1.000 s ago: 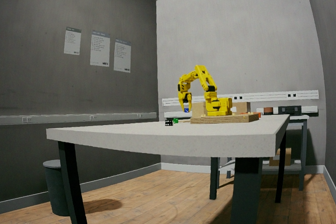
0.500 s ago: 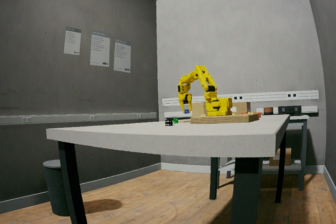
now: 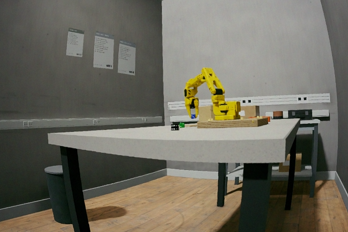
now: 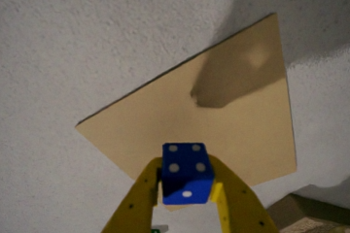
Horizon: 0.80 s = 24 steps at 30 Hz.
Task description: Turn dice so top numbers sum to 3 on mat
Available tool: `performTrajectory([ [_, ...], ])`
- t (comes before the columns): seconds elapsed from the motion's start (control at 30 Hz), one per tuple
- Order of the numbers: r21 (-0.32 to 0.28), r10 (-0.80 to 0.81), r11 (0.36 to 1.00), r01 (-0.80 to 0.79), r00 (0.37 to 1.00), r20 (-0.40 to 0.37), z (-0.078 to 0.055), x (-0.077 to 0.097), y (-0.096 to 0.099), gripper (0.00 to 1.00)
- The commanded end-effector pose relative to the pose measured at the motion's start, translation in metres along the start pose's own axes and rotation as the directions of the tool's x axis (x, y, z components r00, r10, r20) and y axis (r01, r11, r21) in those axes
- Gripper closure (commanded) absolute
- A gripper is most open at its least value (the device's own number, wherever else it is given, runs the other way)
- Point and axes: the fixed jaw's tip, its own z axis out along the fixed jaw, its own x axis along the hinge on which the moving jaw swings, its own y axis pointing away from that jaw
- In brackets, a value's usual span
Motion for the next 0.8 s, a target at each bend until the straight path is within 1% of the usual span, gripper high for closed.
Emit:
performTrajectory([
  [0.0,0.012,-0.003,1.000,0.004,1.000,-0.019,0.0082,0.0020,-0.0027,1.00],
  [0.3,0.012,-0.003,1.000,0.004,1.000,-0.019,0.0093,0.0020,-0.0028,1.00],
  [0.57,0.012,-0.003,1.000,0.004,1.000,-0.019,0.0142,0.0022,-0.0028,1.00],
  [0.77,0.012,-0.003,1.000,0.004,1.000,-0.019,0.0149,0.0022,-0.0028,1.00],
])
